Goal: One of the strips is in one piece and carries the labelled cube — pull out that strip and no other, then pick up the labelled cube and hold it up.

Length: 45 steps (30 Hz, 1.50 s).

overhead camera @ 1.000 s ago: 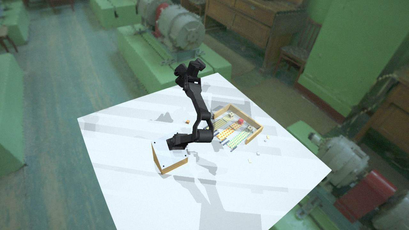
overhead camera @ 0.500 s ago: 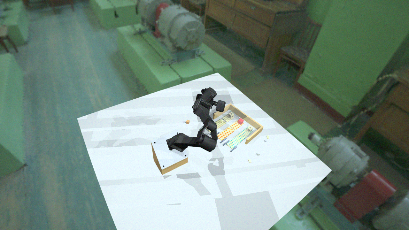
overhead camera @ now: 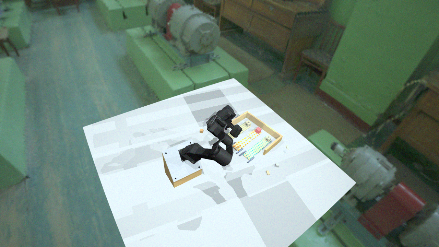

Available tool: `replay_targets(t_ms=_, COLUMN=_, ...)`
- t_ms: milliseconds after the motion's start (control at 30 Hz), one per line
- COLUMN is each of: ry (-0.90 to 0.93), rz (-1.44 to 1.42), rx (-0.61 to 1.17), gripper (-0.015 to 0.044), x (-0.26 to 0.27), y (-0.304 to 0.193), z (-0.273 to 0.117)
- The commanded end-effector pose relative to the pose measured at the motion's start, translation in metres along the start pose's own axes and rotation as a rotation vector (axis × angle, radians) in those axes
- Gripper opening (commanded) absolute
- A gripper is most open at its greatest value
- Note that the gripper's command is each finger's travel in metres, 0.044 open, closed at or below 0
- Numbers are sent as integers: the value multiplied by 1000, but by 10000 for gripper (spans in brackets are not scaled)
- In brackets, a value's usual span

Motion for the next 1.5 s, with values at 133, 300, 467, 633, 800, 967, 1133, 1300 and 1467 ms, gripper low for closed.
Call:
replay_targets(t_ms=133, ry=-8, rz=10, rx=9, gripper=400, x=-1, y=-3, z=0)
replay_targets(t_ms=300, ry=-2, rz=4, rx=34, gripper=347, x=-2, y=-2, z=6)
replay_targets(t_ms=467, ry=49, rz=-36, rx=222, gripper=216, x=-14, y=2, z=45)
replay_targets(t_ms=633, ry=101, rz=-51, rx=424, gripper=85, x=-34, y=-6, z=84)
replay_targets(t_ms=800, ry=154, rz=-45, rx=615, gripper=0, x=-58, y=-23, z=117)
replay_targets(t_ms=967, ry=235, rz=-78, rx=786, gripper=0, x=-82, y=-39, z=138)
replay_targets(t_ms=1133, ry=298, rz=-101, rx=900, gripper=0, x=-99, y=-53, z=146)
replay_targets(t_ms=1300, ry=298, rz=-101, rx=900, gripper=0, x=-100, y=-54, z=145)
replay_targets(t_ms=1467, ry=298, rz=-101, rx=900, gripper=0, x=-100, y=-54, z=145)
Point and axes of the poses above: the point midway between the two fingers, 35 mm back from their tips, its own z axis out along the fingers, its own x axis across the jaws, y = z × x, the point moved 2 cm from there along -z, back along the fingers, and after that the axes turned 13 degrees about -z, right-handed, at the moved point
